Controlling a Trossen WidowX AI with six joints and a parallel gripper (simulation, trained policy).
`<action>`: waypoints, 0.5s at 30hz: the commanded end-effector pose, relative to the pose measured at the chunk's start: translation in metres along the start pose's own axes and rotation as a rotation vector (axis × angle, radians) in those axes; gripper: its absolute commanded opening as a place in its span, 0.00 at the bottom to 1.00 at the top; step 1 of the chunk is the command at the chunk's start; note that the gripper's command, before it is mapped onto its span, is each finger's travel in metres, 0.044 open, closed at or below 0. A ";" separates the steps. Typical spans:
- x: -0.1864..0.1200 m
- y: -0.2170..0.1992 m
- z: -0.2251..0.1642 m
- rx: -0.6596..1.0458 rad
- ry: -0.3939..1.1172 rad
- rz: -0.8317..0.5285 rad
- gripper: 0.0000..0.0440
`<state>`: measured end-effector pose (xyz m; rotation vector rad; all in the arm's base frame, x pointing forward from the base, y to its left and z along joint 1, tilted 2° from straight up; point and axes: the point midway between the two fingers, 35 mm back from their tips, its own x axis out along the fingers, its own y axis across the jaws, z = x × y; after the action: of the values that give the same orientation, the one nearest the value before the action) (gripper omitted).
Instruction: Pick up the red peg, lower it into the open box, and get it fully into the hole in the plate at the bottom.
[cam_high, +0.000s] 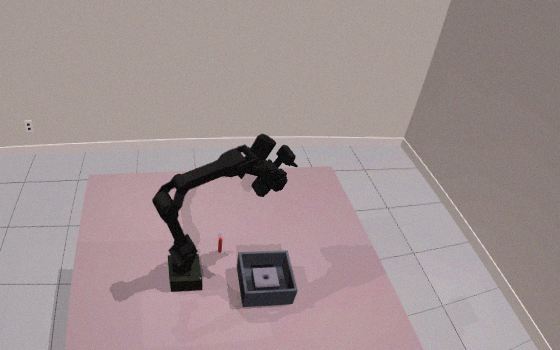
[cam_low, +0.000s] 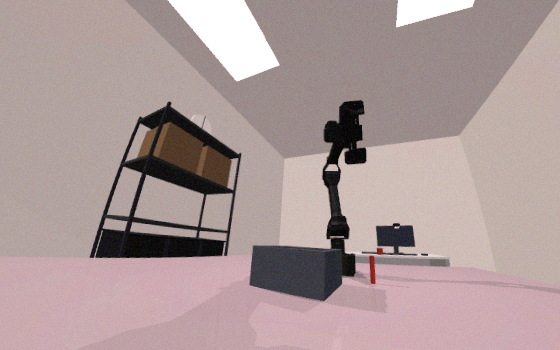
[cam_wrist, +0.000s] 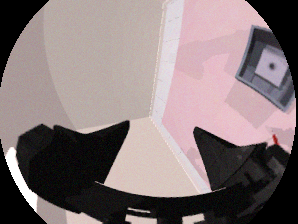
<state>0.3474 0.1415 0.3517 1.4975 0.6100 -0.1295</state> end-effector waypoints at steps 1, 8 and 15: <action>0.003 -0.032 -0.008 -0.047 0.012 -0.123 1.00; -0.001 -0.088 -0.022 -0.144 0.048 -0.346 1.00; -0.012 -0.141 -0.032 -0.252 0.089 -0.562 1.00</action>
<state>0.2801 0.1547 0.2504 1.1419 0.9987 -0.3687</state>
